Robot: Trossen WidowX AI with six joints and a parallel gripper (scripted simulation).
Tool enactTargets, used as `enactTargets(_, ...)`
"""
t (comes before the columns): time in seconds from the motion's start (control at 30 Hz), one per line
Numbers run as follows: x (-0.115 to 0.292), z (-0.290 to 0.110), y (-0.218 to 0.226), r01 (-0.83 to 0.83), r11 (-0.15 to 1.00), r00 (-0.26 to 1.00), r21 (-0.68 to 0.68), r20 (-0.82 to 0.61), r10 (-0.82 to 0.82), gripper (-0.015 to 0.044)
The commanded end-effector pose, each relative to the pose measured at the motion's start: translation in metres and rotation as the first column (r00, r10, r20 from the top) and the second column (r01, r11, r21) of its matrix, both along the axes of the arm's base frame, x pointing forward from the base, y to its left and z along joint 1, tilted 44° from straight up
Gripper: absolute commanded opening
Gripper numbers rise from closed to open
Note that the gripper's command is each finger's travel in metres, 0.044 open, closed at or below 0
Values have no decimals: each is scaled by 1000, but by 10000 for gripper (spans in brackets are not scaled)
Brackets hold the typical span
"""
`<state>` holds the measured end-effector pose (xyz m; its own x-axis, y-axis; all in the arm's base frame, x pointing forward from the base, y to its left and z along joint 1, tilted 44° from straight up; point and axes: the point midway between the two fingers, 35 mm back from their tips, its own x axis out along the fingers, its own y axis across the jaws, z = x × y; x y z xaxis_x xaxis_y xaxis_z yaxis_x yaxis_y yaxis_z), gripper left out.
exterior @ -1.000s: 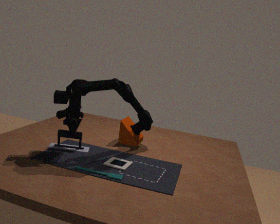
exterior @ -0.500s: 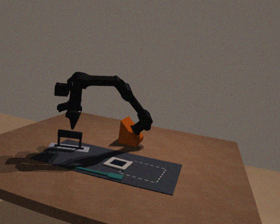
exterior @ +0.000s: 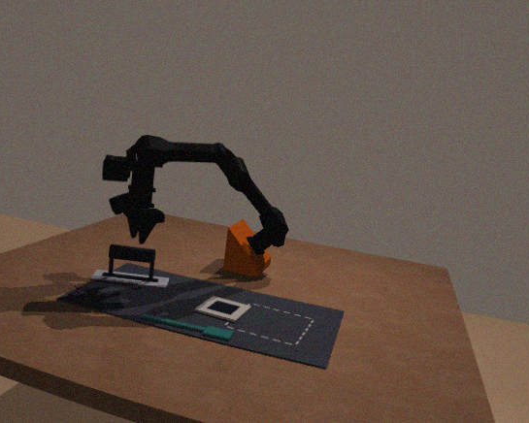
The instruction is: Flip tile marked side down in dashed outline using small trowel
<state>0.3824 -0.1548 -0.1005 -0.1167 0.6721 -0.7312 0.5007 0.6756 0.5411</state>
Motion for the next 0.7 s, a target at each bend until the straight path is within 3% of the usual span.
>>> enactTargets(0.0, 0, 0, -1, -120, 993, 987, 10, 106, 119, 270)
enactTargets(0.33, 0, -1, -1, -368, 930, 875, -7, 335, 349, 270)
enactTargets(0.67, 0, -2, -2, -580, 810, 660, -83, 534, 528, 270)
